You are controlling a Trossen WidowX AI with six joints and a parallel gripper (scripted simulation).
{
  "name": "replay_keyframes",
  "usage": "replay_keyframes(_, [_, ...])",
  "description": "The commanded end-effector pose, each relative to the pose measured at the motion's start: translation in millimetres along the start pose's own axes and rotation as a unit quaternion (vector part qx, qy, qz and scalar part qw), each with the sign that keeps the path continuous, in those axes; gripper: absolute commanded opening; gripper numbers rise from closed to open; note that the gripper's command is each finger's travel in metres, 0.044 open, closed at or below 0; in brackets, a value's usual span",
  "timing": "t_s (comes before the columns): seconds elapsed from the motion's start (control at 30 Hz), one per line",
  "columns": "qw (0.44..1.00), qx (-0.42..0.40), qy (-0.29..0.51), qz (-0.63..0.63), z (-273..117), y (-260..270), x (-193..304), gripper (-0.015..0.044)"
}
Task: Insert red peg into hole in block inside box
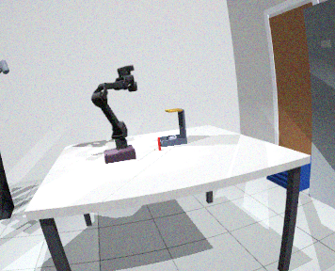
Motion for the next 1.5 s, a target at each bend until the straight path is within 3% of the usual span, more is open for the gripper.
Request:
replay_keyframes(0.0, [0.995,-0.043,0.07,-0.063,-8.2,21.6,23.4,0.044])
replay_keyframes(0.37, [0.937,-0.178,0.214,-0.209,-41.1,72.5,77.0,0.044])
replay_keyframes(0.73, [0.825,-0.348,0.307,-0.322,-91.2,120.4,119.5,0.044])
replay_keyframes(1.33, [0.574,-0.646,0.312,-0.395,-193.5,190.9,150.3,0.044])
replay_keyframes(1.47, [0.564,-0.656,0.308,-0.395,-197.5,193.4,150.4,0.044])
Point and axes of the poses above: the point midway between the two fingers, 35 mm back from their tips, its own z axis out along the fingers, its own y axis across the jaws, x = y × z, the point moved 10 cm from there along -z, back along the fingers, and after that the axes turned 7 degrees about z, right-handed, at the moved point
